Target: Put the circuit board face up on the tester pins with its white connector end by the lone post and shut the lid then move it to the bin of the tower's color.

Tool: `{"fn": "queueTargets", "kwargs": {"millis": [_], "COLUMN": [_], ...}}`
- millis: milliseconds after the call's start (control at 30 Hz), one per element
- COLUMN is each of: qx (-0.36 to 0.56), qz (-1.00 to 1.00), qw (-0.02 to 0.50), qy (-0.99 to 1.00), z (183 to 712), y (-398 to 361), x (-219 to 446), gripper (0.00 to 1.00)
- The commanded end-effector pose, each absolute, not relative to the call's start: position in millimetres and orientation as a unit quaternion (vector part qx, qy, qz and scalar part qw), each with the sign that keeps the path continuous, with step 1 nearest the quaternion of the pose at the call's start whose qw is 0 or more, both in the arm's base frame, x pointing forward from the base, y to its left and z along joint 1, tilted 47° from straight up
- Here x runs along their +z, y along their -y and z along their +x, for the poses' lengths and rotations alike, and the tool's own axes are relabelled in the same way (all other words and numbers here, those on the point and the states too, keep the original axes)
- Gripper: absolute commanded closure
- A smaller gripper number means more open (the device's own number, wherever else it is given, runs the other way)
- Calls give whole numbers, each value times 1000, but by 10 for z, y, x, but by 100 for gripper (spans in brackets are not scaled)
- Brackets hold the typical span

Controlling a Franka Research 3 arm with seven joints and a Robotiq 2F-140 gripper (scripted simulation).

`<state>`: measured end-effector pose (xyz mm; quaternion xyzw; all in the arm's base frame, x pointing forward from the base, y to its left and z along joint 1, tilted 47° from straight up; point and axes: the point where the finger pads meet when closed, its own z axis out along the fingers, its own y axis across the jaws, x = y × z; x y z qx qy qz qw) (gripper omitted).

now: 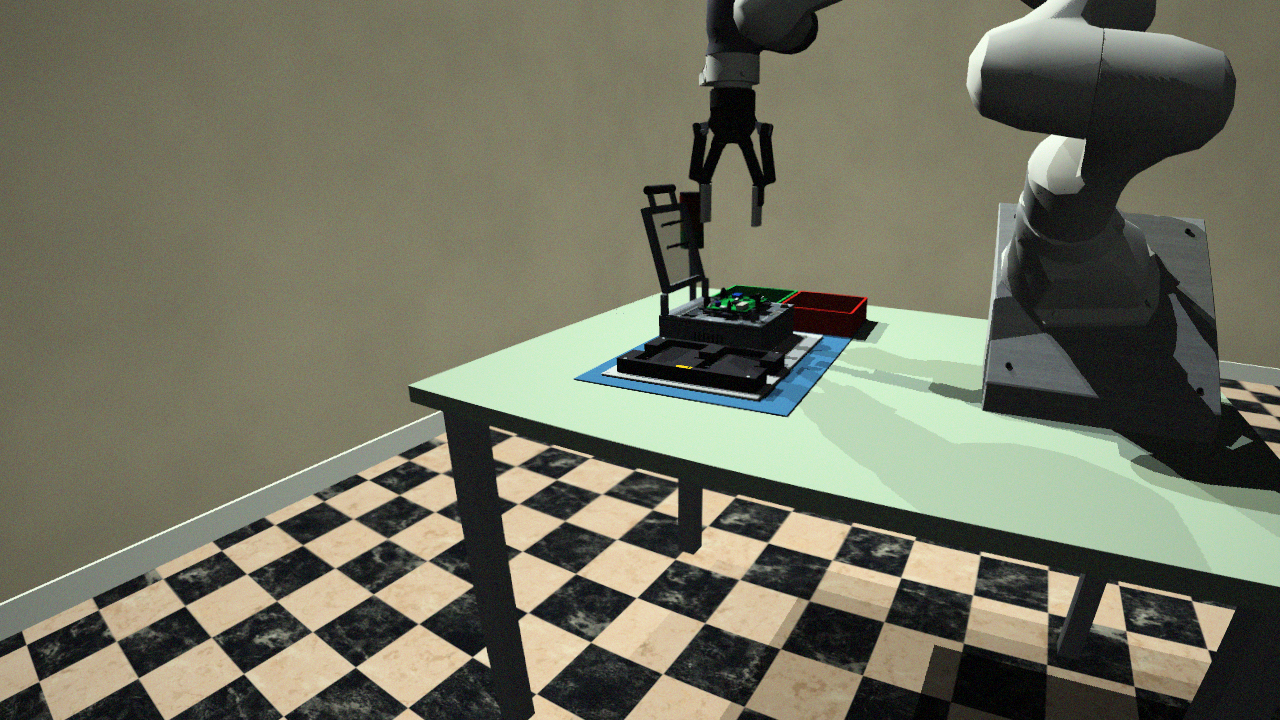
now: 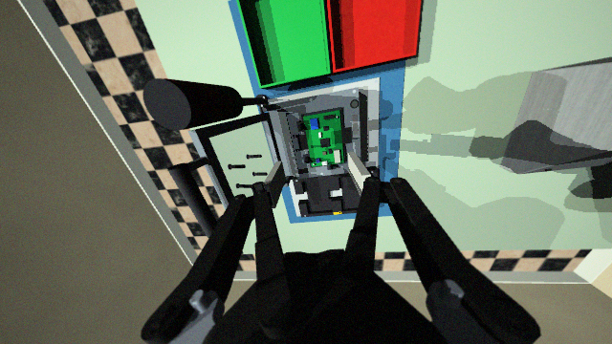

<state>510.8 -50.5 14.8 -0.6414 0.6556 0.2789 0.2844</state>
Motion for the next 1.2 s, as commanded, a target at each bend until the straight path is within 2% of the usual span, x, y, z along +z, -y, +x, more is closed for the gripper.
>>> {"fn": "queueTargets", "kwargs": {"millis": [0,300,667,700,1167], "qx": [289,289,289,289,289], "qz": [-654,-654,-654,-654,-654], "qw": [279,279,279,279,279], "qy": [-641,-641,-641,-641,-641], "z": [5002,5015,5017,5017,5017], "y": [694,1144,1230,1230,1230], "x": [351,766,845,845,845], "gripper": [42,42,42,70,70]}}
